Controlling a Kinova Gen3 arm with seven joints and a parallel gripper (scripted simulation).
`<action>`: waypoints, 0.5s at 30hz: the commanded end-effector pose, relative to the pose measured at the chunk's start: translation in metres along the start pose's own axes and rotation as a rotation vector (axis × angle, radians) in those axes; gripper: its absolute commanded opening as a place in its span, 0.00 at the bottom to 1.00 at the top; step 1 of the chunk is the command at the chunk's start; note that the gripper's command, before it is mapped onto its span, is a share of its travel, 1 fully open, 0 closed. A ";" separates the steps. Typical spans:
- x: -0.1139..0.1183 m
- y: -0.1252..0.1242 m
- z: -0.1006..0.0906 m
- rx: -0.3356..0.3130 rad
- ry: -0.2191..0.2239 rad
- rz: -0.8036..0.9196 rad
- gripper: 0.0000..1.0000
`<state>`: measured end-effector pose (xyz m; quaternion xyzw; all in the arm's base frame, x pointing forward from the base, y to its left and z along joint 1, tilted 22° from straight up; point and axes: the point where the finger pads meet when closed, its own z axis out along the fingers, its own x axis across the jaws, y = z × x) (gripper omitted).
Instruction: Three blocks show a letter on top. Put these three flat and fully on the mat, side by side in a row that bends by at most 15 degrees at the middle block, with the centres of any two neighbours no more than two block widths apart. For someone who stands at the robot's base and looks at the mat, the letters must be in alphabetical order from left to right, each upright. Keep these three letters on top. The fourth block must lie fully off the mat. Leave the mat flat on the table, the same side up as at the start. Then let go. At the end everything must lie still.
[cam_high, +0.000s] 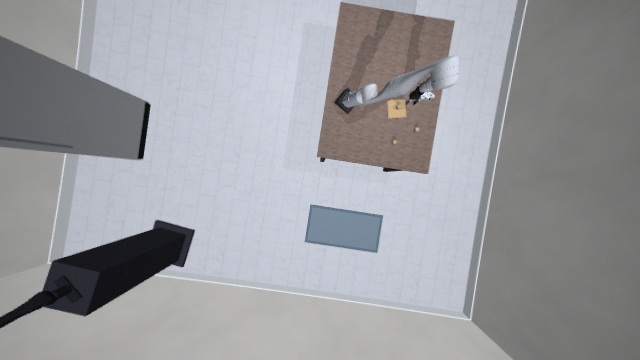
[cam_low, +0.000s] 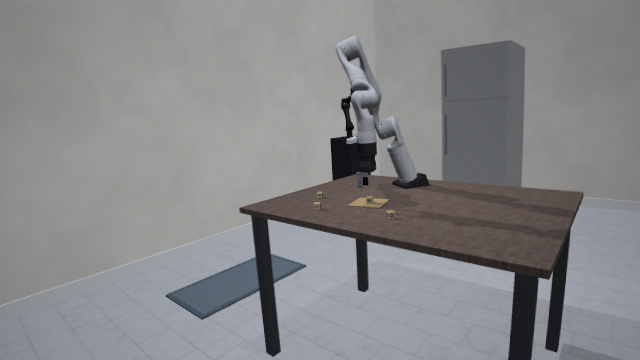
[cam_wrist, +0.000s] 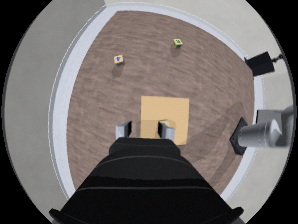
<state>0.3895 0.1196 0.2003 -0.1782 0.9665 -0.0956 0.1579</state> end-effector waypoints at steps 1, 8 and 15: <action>-0.020 -0.028 0.003 0.000 0.016 0.020 1.00; -0.054 -0.078 0.004 -0.002 0.011 0.018 1.00; -0.075 -0.121 0.003 0.006 0.001 0.009 1.00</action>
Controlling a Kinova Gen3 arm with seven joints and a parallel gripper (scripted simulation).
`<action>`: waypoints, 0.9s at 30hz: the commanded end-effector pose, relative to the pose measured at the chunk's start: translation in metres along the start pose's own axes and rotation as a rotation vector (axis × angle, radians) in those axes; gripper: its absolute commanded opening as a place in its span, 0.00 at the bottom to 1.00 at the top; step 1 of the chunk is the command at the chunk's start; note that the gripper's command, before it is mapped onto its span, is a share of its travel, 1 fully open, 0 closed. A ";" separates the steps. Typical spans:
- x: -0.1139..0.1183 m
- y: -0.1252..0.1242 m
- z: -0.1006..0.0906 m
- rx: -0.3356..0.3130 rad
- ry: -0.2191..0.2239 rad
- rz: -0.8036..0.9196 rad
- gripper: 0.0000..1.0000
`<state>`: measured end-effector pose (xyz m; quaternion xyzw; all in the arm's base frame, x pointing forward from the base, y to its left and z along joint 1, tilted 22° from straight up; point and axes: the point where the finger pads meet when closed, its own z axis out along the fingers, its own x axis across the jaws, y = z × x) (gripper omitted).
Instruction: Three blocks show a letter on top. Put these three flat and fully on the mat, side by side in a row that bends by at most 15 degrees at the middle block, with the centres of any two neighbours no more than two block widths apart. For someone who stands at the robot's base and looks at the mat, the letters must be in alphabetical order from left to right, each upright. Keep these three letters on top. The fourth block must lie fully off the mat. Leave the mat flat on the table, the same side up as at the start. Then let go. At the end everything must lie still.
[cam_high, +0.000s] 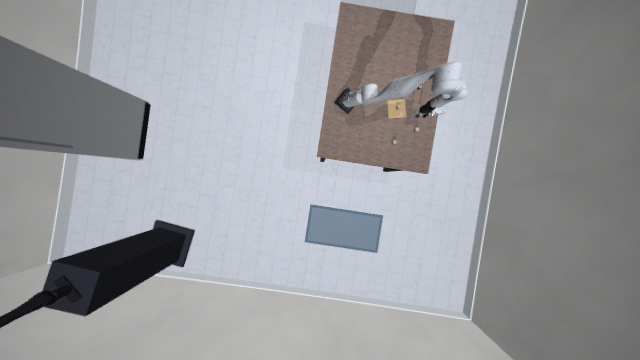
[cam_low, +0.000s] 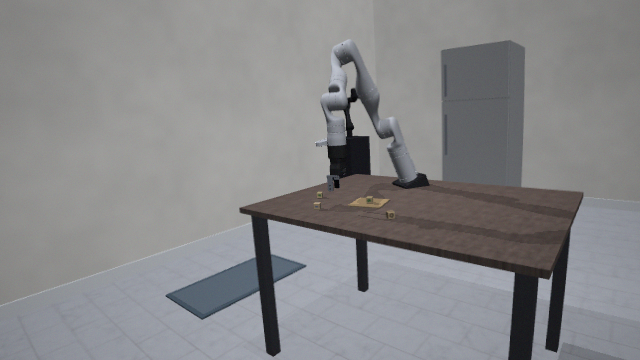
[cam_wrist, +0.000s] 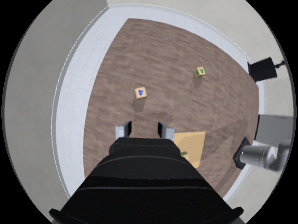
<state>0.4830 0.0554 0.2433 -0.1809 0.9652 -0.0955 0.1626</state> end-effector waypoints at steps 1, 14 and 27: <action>-0.007 -0.028 0.003 0.007 0.010 0.011 1.00; -0.013 -0.045 0.002 0.012 0.005 0.022 1.00; -0.013 -0.045 0.002 0.012 0.006 0.022 1.00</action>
